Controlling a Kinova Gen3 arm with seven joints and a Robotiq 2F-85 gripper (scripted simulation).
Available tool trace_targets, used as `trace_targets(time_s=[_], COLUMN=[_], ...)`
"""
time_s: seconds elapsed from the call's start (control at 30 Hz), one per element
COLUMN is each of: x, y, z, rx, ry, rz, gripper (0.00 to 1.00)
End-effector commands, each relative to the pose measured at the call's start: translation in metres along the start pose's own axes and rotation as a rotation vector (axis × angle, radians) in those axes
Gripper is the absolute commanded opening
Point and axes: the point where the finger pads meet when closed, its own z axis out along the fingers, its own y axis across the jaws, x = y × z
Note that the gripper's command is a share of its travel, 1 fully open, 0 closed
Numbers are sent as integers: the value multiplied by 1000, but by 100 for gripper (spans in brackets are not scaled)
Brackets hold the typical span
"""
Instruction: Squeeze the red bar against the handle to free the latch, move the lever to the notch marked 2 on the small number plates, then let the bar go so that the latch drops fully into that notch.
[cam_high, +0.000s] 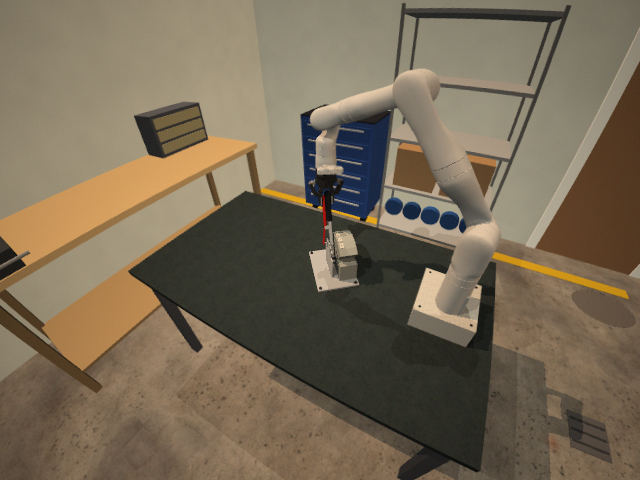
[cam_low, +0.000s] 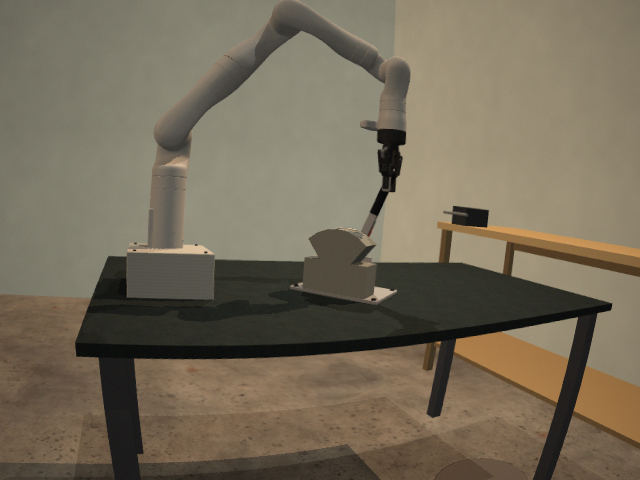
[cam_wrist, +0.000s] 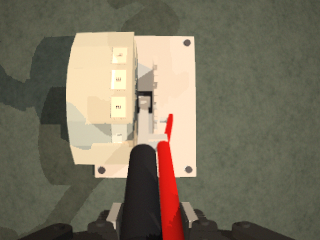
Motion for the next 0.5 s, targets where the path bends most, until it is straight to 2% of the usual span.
trace_targets(time_s=[0.0, 0.47], x=[13, 41], y=[1, 1], z=[-2, -10], rx=[3, 3], ry=[13, 13], rz=[-6, -6], gripper=[0, 0])
